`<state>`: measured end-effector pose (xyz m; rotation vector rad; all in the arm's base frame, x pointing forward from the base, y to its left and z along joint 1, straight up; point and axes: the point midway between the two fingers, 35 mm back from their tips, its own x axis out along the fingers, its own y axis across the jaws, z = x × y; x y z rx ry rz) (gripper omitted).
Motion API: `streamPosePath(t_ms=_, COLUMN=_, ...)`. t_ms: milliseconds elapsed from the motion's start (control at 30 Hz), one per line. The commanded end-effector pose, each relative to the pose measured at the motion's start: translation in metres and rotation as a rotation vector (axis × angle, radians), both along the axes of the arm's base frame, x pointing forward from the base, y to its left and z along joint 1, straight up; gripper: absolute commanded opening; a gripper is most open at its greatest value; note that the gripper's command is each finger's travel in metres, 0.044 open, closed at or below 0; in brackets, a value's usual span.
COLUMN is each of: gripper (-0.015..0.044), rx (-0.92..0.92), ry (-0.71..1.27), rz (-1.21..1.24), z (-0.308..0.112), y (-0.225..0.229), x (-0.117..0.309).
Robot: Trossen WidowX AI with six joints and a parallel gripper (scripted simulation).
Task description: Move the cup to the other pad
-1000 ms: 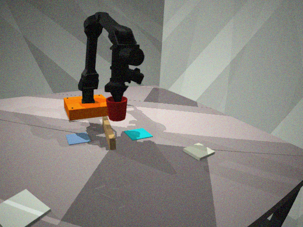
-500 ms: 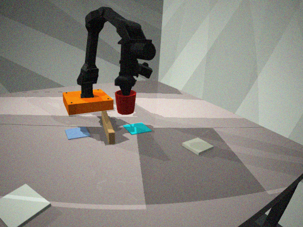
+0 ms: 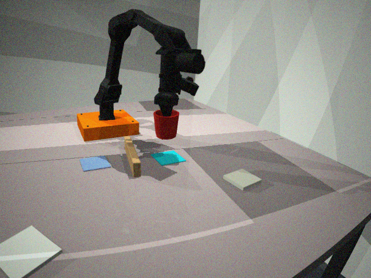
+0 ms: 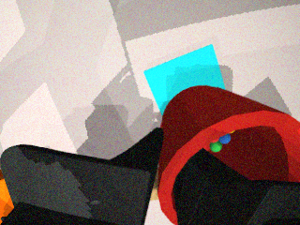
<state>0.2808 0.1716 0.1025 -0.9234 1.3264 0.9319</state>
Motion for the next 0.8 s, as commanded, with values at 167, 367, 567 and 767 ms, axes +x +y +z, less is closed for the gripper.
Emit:
streamPosePath(t_ms=167, gripper=0.0000, rx=-0.001, ry=-0.001, rz=-0.001, z=-0.004, y=0.006, x=0.000)
streamPosePath(t_ms=367, gripper=0.0000, rx=-0.001, ry=-0.001, rz=-0.001, z=-0.012, y=0.007, x=0.001)
streamPosePath(t_ms=567, gripper=0.0000, rx=-0.001, ry=-0.001, rz=-0.001, z=-0.022, y=0.008, x=0.001)
streamPosePath(t_ms=767, gripper=0.0000, rx=-0.001, ry=-0.001, rz=-0.001, z=-0.031, y=0.008, x=0.002)
